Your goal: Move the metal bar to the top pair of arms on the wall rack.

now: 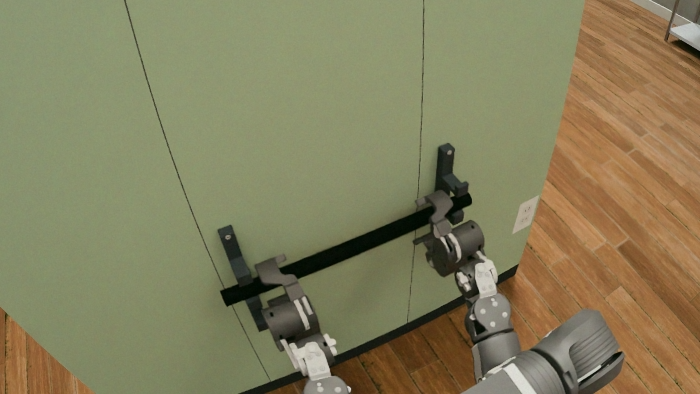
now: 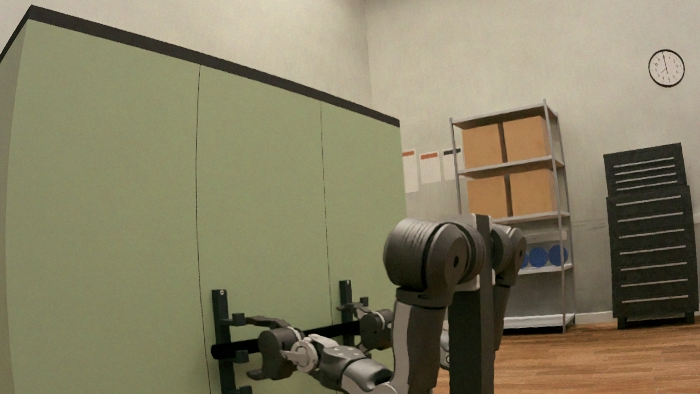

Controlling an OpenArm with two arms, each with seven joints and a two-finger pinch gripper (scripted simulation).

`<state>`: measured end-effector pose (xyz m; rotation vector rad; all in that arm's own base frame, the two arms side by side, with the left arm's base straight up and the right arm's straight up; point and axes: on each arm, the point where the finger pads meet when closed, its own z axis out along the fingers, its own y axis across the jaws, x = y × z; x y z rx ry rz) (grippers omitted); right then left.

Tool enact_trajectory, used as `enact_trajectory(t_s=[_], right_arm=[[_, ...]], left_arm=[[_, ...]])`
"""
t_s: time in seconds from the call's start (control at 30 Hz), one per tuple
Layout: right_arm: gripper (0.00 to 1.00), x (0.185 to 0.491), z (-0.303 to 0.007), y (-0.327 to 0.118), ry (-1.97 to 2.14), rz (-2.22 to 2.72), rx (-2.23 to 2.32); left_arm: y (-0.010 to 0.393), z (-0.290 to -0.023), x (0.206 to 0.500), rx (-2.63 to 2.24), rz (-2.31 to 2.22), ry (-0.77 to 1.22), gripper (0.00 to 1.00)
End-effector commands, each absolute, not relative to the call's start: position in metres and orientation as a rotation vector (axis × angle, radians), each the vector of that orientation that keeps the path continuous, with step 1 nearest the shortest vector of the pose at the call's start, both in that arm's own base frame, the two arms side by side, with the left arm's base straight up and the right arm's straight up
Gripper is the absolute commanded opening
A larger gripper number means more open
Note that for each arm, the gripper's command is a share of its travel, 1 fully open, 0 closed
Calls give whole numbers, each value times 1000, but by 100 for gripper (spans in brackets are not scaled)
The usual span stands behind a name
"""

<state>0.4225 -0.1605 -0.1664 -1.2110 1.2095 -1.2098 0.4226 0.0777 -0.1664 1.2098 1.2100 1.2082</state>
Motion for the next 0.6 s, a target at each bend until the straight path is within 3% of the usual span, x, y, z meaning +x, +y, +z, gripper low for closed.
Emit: enact_trajectory(t_s=[0.0, 0.5, 0.57], right_arm=[[67, 423, -164, -161, 1204, -1217, -1204], [33, 423, -164, -161, 1204, -1217, -1204], [33, 423, -164, -161, 1204, -1217, -1204]], left_arm=[[78, -164, 423, 1204, 1212, 1203, 67], [78, -164, 423, 1204, 1212, 1203, 33], [78, -164, 423, 1204, 1212, 1203, 33]])
